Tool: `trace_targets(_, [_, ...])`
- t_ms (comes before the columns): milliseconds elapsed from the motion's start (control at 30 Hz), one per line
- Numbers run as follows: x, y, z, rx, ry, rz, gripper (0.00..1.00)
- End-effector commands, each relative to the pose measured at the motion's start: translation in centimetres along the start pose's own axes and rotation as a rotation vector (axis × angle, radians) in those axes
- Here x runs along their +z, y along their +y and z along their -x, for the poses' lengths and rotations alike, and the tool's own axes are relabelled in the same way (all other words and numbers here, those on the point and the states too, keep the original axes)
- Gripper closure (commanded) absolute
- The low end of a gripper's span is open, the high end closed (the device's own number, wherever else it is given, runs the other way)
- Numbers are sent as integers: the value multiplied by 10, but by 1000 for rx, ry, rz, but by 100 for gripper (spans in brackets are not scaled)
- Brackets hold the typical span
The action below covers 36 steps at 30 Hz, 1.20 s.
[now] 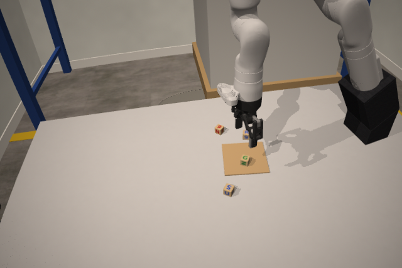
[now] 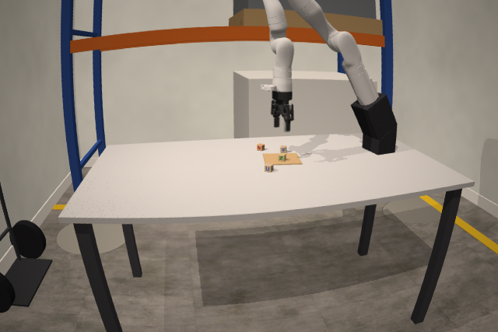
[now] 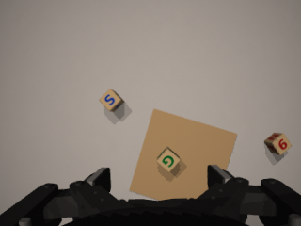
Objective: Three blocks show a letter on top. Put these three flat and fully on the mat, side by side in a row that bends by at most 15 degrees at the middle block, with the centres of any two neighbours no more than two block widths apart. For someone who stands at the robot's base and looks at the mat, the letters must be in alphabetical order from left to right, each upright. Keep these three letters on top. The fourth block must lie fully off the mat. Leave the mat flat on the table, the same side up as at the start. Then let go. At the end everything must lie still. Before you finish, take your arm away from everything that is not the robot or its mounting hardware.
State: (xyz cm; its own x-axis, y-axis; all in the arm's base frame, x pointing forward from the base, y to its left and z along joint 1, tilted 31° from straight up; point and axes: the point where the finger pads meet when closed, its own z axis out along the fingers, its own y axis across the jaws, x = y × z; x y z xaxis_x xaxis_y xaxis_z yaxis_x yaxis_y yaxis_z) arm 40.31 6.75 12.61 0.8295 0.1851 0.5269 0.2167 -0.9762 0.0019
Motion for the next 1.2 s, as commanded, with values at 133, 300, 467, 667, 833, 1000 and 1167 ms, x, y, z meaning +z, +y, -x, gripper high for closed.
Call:
trace_targets(133, [11, 8, 5, 253, -13, 12, 0])
trace_targets(300, [18, 9, 7, 504, -13, 19, 0])
trace_targets(467, [23, 11, 8, 669, -13, 26, 0])
trace_targets(667, [25, 11, 9, 732, -14, 29, 0])
trace_targets(833, [25, 12, 9, 747, -14, 29, 0])
trace_targets(1000, [25, 12, 9, 747, -14, 29, 38])
trace_targets(1167, [25, 12, 9, 747, -14, 29, 38])
